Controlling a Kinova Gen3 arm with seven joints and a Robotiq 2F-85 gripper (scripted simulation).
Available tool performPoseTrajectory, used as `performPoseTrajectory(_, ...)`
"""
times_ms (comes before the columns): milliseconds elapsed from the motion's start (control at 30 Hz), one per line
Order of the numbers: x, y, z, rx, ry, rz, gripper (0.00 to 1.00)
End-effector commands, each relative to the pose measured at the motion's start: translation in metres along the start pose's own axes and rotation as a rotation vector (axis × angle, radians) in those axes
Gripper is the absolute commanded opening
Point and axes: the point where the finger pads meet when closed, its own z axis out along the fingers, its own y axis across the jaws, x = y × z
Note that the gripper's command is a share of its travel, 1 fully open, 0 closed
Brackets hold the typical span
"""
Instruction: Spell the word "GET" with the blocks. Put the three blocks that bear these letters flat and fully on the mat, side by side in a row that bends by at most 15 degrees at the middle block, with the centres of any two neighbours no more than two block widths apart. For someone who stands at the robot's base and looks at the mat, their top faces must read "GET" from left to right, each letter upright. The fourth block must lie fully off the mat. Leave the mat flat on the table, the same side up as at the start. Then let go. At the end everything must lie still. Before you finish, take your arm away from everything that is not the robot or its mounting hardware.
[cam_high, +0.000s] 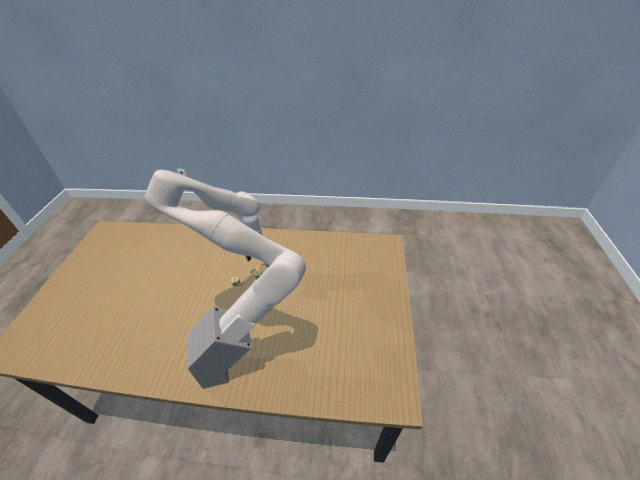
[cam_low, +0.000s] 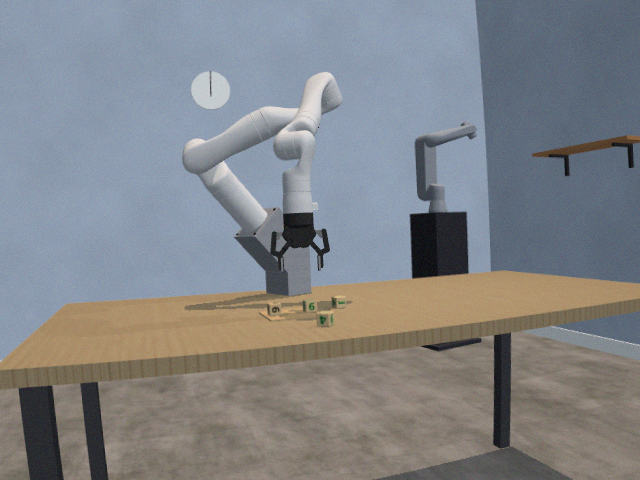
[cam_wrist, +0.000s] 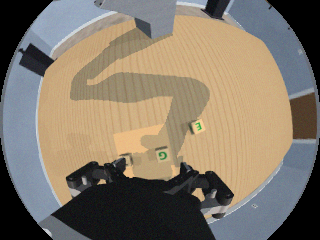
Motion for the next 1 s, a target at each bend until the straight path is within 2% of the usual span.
performPoseTrajectory(0, 0.003, 0.010, -0.002, -0.010, -0.008, -0.104, 1.00)
performPoseTrajectory(100, 0.006, 0.018, -0.002, -0.010, -0.008, -0.240, 1.00)
performPoseTrajectory(167, 0.006, 0.018, -0.002, -0.010, -0.008, -0.240, 1.00)
performPoseTrajectory(667, 0.028, 0.052, -0.001, -0.005, -0.009, -0.913, 1.00)
performPoseTrajectory(733, 0.028, 0.052, -0.001, -0.005, -0.009, -0.913, 1.00)
performPoseTrajectory(967, 0.038, 0.065, 0.001, -0.001, -0.007, -1.197, 1.00)
